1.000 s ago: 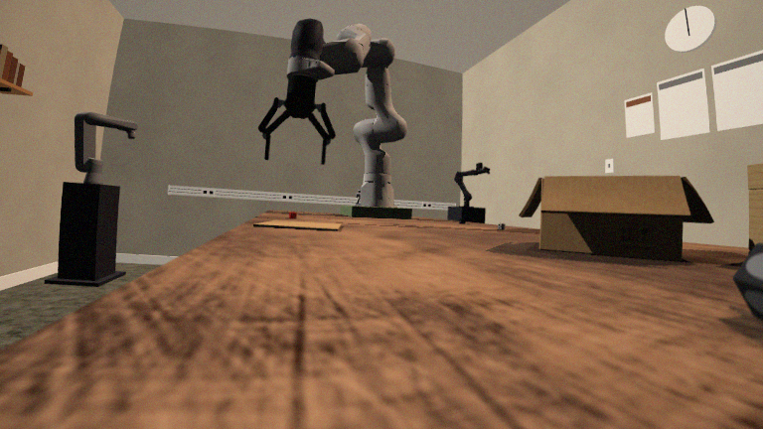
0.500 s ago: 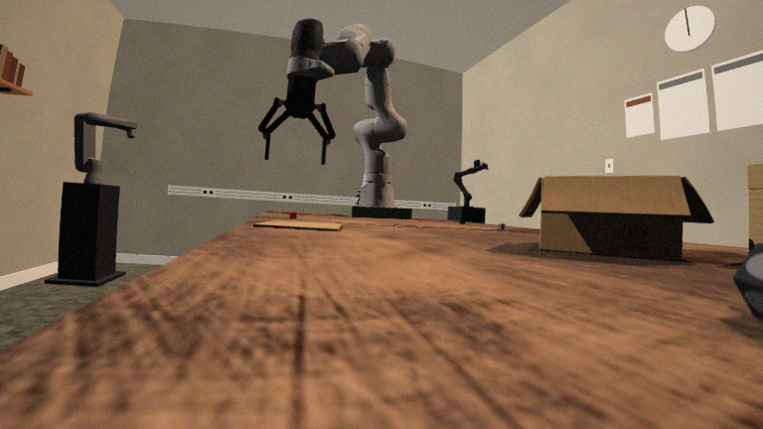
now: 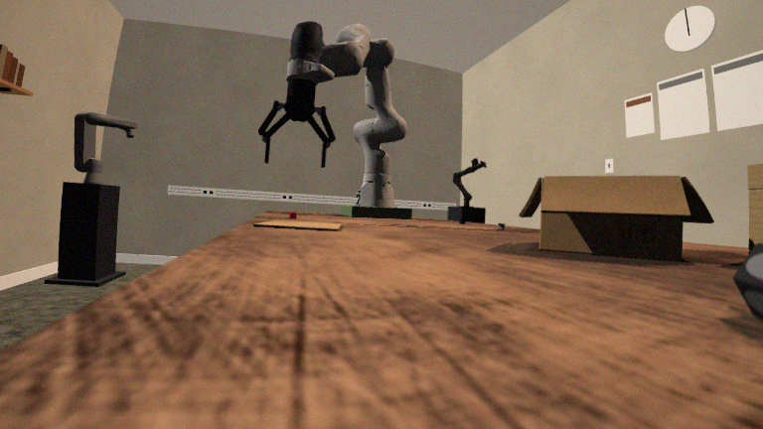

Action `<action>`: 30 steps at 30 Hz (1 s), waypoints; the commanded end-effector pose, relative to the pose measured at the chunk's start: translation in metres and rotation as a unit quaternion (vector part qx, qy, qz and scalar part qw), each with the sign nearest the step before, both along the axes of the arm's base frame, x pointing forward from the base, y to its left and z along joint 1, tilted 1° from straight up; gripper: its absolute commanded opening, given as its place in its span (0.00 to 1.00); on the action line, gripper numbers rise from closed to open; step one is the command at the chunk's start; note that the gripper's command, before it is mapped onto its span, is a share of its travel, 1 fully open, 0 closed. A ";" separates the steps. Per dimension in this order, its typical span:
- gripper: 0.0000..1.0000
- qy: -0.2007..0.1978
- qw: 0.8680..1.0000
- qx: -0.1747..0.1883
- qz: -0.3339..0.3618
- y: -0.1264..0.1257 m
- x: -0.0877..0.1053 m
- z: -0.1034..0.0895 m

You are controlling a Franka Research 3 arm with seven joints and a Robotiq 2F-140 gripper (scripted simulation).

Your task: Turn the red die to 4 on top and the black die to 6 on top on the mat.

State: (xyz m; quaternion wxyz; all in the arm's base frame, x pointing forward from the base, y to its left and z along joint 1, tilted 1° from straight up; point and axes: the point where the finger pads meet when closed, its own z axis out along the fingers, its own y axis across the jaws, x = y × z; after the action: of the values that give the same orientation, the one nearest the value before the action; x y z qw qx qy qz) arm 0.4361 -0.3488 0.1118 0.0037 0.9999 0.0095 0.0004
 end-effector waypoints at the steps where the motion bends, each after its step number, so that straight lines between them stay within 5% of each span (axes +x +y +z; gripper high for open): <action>1: 1.00 0.000 1.000 -0.001 0.001 0.000 0.001 -0.008; 13: 1.00 0.000 1.000 -0.001 0.001 -0.002 0.002 -0.085; 30: 1.00 0.000 1.000 -0.001 0.001 -0.002 0.002 -0.090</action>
State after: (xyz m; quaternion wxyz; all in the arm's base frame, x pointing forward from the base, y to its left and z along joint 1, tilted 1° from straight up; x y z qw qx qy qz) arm 0.4368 -0.3490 0.0214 0.0027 0.9999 0.0142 -0.0007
